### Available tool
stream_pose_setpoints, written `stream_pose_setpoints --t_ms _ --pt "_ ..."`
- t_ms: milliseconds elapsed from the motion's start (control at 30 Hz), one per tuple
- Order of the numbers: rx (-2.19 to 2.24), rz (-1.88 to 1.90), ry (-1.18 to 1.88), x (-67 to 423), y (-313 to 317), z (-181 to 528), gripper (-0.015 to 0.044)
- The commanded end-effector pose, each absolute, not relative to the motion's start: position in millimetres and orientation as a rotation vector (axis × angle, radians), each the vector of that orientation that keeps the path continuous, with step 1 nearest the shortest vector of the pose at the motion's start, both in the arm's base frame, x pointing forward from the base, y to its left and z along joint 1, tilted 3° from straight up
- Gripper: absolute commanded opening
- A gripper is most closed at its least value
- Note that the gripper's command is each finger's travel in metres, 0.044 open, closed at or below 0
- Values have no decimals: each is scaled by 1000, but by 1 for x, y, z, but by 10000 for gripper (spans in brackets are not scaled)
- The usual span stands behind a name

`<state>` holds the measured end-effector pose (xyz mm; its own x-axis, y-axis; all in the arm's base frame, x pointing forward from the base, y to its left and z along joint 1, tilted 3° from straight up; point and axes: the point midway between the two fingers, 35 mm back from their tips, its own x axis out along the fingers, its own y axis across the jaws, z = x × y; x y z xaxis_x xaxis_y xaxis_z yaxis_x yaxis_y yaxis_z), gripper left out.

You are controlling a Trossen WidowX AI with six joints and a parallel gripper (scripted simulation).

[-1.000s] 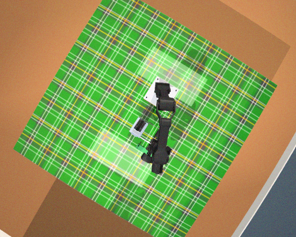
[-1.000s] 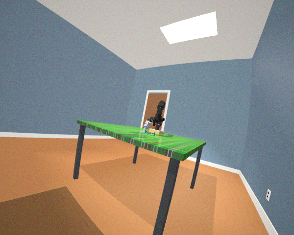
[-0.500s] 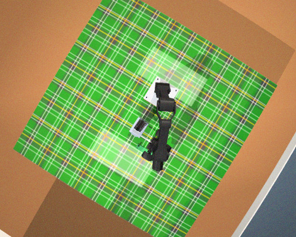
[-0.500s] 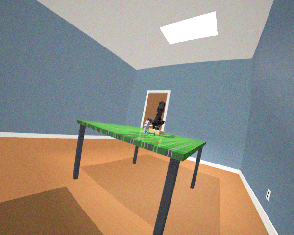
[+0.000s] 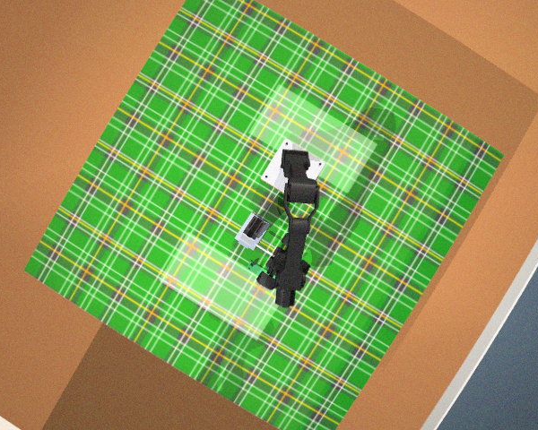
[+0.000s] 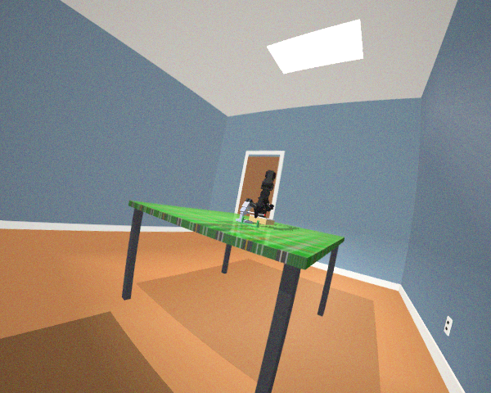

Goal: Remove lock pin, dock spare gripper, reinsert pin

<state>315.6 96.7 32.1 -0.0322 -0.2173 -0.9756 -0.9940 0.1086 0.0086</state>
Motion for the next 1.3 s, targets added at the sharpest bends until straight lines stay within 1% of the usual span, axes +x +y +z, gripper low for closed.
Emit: stream_pose_setpoints --t_ms 0,1267 --pt "-1279 1034 1434 315 94 32 0" --pt "-1282 1025 1426 312 78 31 0"
